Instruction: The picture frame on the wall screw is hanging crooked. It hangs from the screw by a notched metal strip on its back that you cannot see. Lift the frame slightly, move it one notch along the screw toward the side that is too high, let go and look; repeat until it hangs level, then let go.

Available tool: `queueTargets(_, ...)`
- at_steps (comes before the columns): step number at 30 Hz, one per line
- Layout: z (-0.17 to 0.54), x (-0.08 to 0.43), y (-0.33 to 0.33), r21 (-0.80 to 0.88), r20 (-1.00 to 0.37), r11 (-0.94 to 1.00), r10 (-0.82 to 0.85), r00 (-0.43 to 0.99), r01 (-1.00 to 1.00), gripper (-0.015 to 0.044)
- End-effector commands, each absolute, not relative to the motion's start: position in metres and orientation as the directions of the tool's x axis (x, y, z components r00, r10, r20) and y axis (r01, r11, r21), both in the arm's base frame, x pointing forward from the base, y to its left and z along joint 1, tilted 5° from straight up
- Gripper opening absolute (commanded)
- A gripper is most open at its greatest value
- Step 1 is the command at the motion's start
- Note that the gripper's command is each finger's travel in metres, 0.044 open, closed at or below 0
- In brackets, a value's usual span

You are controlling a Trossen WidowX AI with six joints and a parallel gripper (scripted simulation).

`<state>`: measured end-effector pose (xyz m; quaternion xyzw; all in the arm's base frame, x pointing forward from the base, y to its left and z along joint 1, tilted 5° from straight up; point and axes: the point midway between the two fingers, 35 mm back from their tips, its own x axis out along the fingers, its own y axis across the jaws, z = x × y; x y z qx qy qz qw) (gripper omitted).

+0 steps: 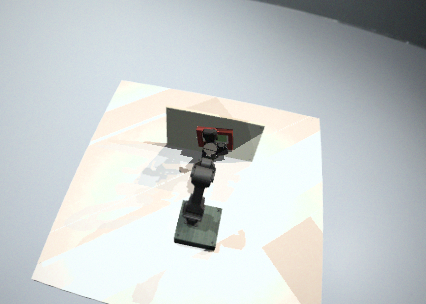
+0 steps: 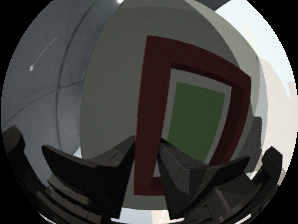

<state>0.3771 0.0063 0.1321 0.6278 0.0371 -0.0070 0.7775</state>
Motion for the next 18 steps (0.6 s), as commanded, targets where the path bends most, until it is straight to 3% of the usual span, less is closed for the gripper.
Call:
queueTargets(1,0.1368,0.3778,0.0068,0.977,-0.052,0.207,0.042,0.998,0.042,0.0000)
queueTargets(18,0.1377,0.3780,0.0027,0.977,-0.052,0.207,0.042,0.998,0.042,0.0000)
